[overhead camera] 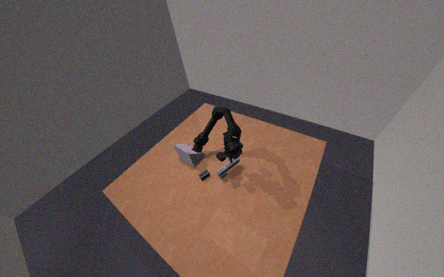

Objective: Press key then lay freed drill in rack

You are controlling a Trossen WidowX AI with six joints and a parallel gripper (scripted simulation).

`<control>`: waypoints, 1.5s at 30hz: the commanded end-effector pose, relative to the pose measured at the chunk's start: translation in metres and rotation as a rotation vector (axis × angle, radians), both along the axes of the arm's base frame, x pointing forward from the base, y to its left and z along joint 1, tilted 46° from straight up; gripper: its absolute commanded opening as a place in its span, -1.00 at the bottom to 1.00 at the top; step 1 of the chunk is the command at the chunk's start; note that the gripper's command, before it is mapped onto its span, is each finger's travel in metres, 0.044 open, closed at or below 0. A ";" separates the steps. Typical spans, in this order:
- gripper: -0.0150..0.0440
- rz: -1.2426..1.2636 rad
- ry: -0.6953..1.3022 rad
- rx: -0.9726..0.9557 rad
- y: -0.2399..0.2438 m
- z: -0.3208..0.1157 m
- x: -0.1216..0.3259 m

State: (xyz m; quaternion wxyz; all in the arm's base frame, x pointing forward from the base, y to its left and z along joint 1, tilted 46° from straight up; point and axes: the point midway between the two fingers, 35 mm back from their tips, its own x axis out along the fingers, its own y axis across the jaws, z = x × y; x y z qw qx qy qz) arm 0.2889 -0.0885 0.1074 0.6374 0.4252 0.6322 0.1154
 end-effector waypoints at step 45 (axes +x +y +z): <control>-0.49 0.009 0.011 0.010 0.019 -0.010 -0.002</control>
